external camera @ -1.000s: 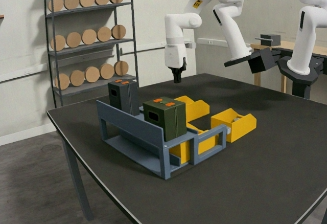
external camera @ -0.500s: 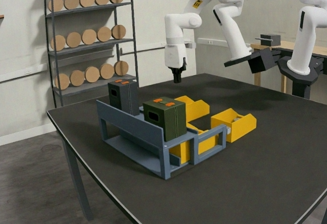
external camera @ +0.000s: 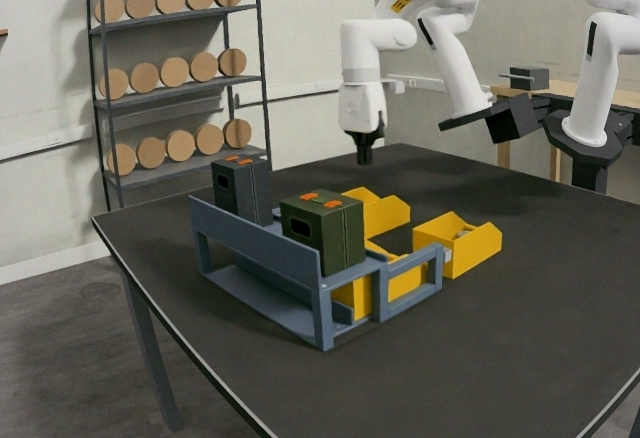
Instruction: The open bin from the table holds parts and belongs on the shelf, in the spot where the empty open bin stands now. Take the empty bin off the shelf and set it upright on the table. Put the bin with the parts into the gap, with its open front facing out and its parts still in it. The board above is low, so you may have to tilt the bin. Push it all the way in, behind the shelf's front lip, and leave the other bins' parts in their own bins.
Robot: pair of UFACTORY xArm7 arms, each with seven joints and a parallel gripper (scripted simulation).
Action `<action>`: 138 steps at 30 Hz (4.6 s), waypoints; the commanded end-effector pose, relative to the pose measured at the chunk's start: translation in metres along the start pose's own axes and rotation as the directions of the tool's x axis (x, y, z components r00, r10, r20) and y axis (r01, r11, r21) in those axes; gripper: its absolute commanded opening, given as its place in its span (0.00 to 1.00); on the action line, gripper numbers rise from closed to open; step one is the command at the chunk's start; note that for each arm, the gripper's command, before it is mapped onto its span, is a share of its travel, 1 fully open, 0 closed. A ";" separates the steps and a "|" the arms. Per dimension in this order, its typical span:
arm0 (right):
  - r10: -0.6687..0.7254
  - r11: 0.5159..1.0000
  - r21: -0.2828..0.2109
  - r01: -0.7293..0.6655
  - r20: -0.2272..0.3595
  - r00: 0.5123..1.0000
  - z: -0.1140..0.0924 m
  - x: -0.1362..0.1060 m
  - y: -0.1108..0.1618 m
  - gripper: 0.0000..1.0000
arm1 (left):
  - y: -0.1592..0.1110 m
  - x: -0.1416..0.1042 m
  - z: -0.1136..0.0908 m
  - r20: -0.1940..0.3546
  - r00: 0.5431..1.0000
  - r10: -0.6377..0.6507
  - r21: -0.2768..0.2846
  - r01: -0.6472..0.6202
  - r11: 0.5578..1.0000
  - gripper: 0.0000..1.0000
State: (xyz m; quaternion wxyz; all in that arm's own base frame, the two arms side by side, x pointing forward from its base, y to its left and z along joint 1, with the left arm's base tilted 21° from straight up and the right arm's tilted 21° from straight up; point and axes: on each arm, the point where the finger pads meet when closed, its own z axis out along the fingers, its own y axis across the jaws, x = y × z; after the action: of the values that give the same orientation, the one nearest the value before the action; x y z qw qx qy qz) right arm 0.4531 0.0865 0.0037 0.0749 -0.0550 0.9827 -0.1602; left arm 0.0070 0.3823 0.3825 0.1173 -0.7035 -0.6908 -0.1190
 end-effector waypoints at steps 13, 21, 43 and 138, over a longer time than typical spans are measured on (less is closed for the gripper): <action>0.005 1.000 0.003 -0.005 -0.007 1.000 -0.001 -0.008 0.179 0.00 | 0.000 0.001 -0.002 -0.004 1.000 -0.001 -0.001 0.001 1.000 1.00; 0.005 1.000 0.012 -0.005 -0.026 1.000 0.005 0.021 0.255 0.00 | 0.000 0.001 -0.002 -0.004 1.000 -0.001 -0.001 0.001 1.000 1.00; 0.005 1.000 0.015 -0.005 -0.030 1.000 0.006 0.029 0.269 0.27 | 0.000 0.001 -0.002 -0.004 1.000 -0.001 -0.001 0.001 1.000 1.00; 0.005 1.000 0.015 -0.005 -0.030 1.000 0.074 0.031 0.269 0.27 | 0.000 0.001 -0.002 -0.004 1.000 -0.001 -0.001 0.001 1.000 1.00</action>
State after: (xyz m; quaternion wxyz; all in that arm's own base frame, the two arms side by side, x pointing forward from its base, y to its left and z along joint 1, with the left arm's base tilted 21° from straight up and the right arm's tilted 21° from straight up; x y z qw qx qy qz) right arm 0.4109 0.3103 -0.1587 0.0587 -0.0490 0.9824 -0.1703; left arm 0.0070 0.3823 0.3825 0.1173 -0.7035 -0.6908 -0.1190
